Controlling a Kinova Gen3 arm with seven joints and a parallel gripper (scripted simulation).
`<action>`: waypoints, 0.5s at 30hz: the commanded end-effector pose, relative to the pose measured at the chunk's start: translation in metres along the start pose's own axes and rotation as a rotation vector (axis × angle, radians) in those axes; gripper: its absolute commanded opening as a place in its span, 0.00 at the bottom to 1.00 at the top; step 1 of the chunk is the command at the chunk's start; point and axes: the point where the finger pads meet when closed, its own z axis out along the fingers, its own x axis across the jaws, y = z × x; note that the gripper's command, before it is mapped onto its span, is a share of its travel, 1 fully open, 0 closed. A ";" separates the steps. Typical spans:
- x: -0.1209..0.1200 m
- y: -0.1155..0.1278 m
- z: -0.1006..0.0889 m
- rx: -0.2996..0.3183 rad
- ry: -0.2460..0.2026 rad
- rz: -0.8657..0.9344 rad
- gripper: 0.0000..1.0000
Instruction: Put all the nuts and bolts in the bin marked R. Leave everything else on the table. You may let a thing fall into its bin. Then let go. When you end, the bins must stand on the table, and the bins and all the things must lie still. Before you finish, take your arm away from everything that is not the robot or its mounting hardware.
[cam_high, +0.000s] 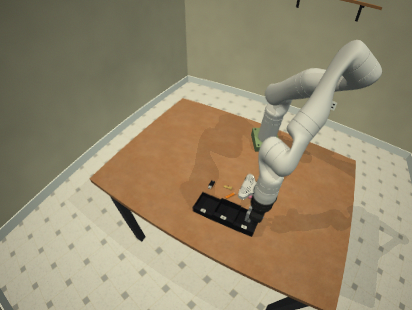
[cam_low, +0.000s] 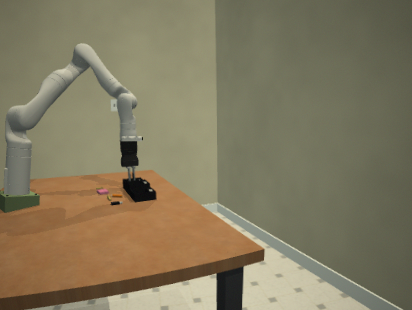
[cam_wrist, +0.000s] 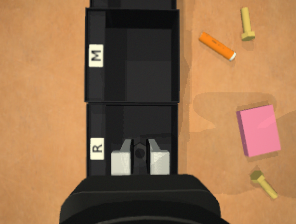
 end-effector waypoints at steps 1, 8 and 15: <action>0.001 -0.003 0.004 0.004 0.003 0.004 0.34; 0.001 -0.004 0.017 0.004 0.003 0.004 0.34; 0.001 -0.005 0.017 0.004 0.003 0.004 0.34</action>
